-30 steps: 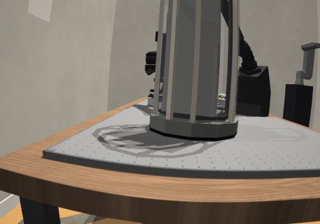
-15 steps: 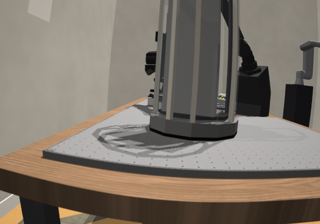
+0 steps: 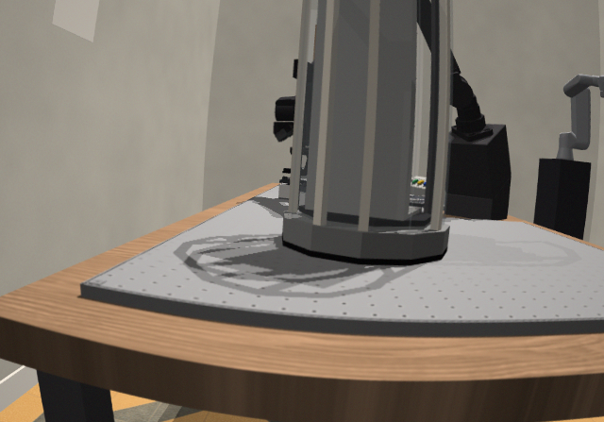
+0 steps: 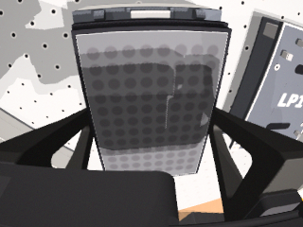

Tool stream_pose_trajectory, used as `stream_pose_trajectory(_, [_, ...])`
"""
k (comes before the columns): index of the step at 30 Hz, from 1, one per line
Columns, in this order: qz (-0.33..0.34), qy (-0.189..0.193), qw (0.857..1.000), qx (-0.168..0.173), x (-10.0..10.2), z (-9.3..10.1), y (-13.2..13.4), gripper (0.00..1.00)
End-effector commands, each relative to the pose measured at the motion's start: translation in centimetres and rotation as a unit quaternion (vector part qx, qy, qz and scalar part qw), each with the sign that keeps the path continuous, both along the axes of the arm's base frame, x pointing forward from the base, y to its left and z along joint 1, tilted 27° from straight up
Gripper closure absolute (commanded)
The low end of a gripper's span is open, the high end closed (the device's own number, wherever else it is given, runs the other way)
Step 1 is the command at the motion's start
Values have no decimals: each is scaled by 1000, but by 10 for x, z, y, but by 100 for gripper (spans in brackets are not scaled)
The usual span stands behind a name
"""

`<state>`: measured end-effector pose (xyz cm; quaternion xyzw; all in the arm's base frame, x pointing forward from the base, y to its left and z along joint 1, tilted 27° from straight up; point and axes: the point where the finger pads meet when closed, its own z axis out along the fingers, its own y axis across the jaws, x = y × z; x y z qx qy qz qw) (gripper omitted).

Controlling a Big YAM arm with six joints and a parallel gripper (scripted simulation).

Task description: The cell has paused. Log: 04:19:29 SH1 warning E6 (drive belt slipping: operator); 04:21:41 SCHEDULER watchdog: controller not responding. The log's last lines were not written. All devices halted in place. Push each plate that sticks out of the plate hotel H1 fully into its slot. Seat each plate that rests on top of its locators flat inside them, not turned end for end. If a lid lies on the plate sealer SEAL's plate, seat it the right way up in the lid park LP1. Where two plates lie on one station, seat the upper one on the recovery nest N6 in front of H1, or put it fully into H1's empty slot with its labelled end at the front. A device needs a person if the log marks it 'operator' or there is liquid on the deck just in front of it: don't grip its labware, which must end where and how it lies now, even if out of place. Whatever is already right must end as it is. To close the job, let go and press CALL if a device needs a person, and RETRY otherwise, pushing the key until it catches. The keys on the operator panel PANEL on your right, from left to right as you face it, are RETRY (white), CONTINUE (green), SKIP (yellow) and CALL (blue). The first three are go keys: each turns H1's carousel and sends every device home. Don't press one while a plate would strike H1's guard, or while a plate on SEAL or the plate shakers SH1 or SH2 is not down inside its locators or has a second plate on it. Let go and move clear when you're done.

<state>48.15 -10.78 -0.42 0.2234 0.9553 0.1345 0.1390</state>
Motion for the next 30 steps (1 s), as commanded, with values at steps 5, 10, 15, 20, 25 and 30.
stream_pose_trajectory(5, [-8,-3,1000,-1,1,-1,0,16])
stream_pose_trajectory(10, [-7,-2,1000,-1,1,-3,1,16])
stream_pose_trajectory(15, [-5,-3,1000,-2,1,-2,3,16])
stream_pose_trajectory(20, [-6,-6,1000,-2,3,-1,1,16])
stream_pose_trajectory(25, [-6,-2,1000,-1,2,-5,3,16])
stream_pose_trajectory(30, [-6,-8,1000,-3,4,-1,2,16])
